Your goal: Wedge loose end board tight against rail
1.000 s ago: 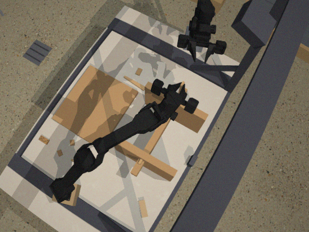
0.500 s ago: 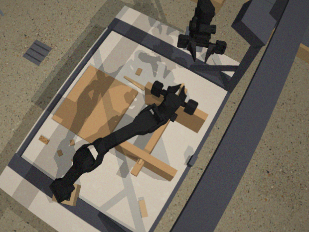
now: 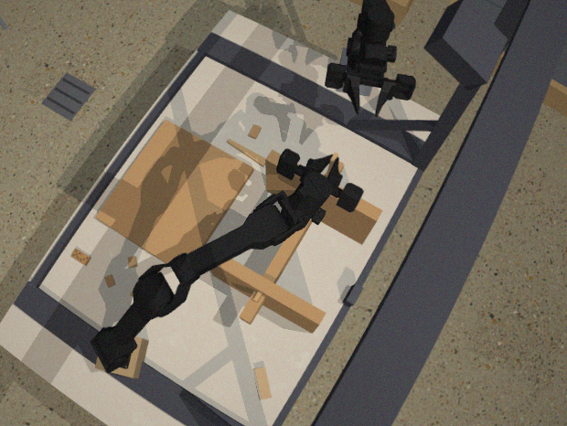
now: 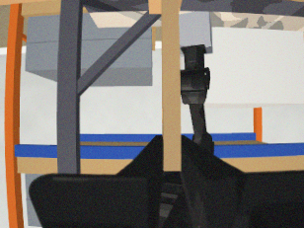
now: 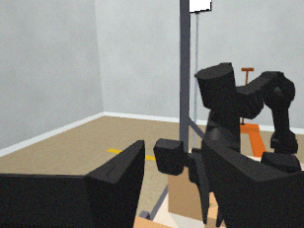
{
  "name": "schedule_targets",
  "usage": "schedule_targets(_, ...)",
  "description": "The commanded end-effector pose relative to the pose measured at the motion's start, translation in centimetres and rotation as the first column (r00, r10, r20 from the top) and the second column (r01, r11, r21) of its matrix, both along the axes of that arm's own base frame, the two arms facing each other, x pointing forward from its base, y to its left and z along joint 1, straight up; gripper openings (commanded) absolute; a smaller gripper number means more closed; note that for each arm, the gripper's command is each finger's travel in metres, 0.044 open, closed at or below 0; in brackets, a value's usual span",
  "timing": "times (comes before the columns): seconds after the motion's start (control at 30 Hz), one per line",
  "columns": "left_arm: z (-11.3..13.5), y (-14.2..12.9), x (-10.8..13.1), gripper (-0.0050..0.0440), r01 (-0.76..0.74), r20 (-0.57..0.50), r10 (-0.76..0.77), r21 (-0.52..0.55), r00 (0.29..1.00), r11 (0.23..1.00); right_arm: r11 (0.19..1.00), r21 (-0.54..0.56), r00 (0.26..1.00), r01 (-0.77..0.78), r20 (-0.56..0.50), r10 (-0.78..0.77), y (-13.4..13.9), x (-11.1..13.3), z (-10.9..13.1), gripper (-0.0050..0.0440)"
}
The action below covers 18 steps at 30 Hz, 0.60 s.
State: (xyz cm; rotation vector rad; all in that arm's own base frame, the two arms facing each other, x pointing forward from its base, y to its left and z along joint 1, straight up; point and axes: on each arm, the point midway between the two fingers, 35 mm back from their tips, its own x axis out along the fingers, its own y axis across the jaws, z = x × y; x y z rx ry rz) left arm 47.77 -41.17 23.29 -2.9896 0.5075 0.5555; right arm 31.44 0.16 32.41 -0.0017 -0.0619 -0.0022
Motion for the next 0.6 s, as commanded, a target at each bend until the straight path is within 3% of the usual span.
schedule_targets(0.0, 1.9, 0.0, 0.0, 0.001, -0.002, 0.025, 0.002, -0.025, 1.0, 1.0, 1.0, 0.001, 1.0, 0.0, 0.028, 0.0, 0.0, -0.3, 1.0, 0.0175)
schedule_targets(0.2, 3.1, 0.2, -0.2, 0.001, -0.002, 0.042, 0.004, -0.043, 0.999, 0.999, 1.0, 0.001, 1.0, 0.0, 0.028, 0.0, 0.0, -0.3, 1.0, 0.0175)
schedule_targets(0.57, 2.4, 0.1, -0.1, 0.001, -0.004, 0.032, 0.005, -0.034, 0.999, 0.999, 1.0, 0.001, 1.0, 0.0, 0.028, 0.0, 0.0, -0.3, 1.0, 0.0175)
